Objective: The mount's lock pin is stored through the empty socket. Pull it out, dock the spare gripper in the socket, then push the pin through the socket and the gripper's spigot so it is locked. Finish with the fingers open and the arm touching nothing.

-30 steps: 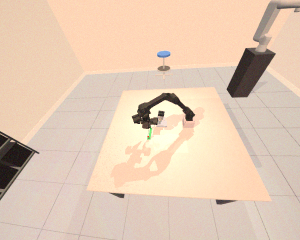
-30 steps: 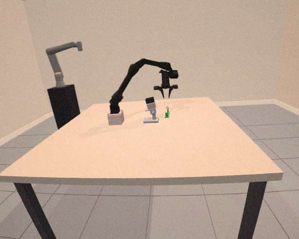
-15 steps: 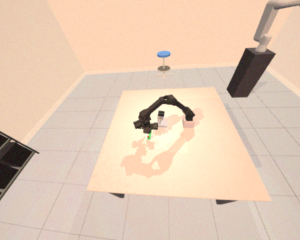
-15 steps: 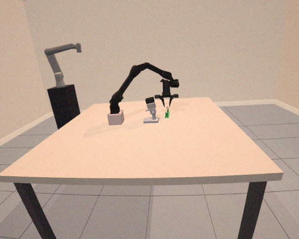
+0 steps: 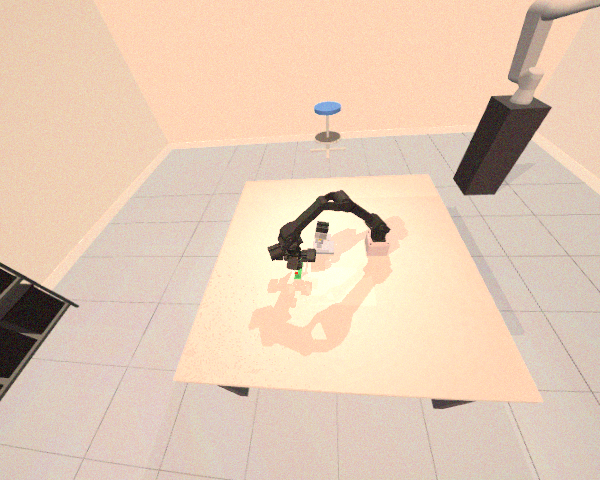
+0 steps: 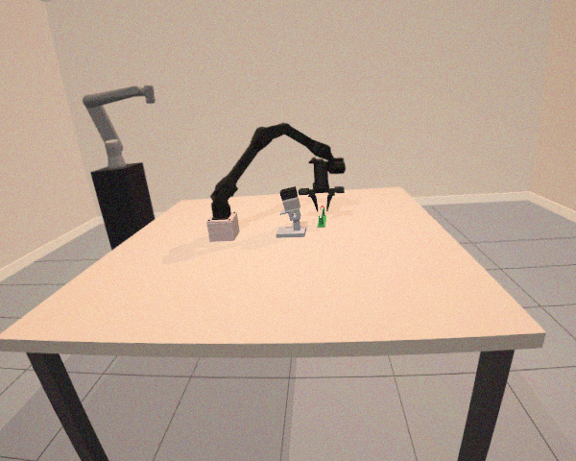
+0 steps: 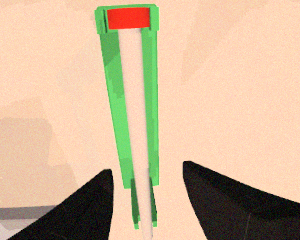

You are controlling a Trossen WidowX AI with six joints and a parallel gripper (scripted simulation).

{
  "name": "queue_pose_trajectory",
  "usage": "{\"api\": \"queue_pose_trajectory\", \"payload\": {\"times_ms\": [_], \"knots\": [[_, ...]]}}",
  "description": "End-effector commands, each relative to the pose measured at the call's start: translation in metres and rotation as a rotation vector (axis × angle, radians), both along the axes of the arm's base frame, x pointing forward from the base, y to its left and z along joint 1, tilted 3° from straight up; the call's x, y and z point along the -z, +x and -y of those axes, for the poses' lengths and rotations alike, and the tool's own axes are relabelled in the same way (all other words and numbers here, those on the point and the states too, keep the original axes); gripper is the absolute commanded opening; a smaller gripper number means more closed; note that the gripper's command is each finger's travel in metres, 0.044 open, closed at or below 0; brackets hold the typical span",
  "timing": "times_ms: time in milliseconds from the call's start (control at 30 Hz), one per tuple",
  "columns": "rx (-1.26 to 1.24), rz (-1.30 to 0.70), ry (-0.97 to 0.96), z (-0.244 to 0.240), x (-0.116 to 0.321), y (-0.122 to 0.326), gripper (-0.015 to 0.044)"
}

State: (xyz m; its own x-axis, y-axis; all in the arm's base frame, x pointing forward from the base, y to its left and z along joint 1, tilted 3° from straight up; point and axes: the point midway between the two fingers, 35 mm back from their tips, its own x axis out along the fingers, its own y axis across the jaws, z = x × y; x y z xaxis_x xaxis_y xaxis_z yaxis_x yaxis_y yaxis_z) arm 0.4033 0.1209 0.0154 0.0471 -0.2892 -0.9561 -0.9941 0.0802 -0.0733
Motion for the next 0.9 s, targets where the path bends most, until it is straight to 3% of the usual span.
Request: {"api": "queue_pose_trajectory", "payload": {"times_ms": [0,767,867], "knots": [[-0.003,-0.005,0.003,0.000,0.009,-0.001,0.0180],[-0.003,-0.006,0.002,0.002,0.035,-0.001,0.0180],[-0.003,-0.006,0.002,0.002,0.035,-0.001,0.0101]]}}
